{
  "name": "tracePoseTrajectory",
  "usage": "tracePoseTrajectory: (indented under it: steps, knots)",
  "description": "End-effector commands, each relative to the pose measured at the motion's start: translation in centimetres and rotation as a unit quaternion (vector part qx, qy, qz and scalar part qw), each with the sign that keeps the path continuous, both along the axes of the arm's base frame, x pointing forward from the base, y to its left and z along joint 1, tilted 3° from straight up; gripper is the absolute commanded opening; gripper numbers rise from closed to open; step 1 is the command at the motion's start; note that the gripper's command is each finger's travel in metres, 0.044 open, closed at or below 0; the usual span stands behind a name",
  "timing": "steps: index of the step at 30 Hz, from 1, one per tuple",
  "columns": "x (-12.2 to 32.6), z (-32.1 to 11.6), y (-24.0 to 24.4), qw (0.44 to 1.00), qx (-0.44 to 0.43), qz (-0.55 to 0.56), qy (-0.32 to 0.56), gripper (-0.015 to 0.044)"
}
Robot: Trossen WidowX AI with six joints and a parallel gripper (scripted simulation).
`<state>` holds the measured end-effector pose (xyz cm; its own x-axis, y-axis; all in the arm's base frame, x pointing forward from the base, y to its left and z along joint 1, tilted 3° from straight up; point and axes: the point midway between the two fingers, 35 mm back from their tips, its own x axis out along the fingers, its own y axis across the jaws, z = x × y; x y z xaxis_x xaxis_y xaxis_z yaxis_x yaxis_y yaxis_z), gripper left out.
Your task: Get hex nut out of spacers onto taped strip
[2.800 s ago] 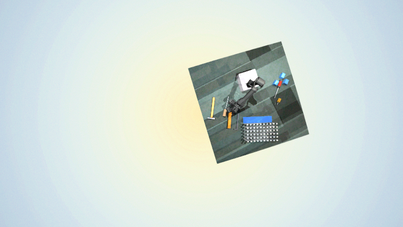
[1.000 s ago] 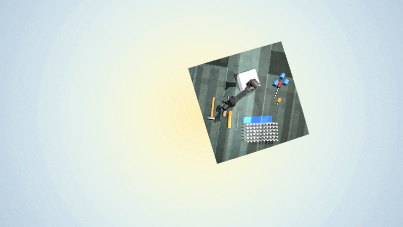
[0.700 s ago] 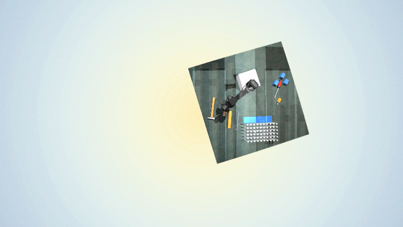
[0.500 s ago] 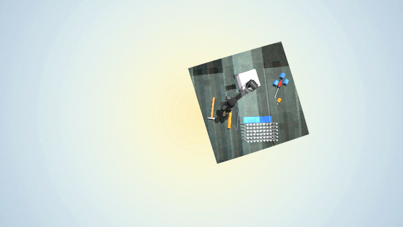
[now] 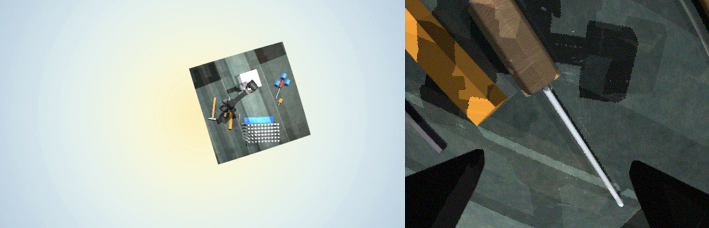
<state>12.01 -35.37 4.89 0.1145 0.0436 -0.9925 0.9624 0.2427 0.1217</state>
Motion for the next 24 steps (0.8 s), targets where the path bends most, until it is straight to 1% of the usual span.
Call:
tracePoseTrajectory:
  steps: [1,19,24]
  knots:
    - [0.82,-0.60,-0.55,0.945,-0.013,0.325,-0.042,0.0440]
    - [0.82,-0.60,-0.55,0.945,-0.013,0.325,-0.042,0.0440]
    - [0.82,-0.60,-0.55,0.945,-0.013,0.325,-0.042,0.0309]
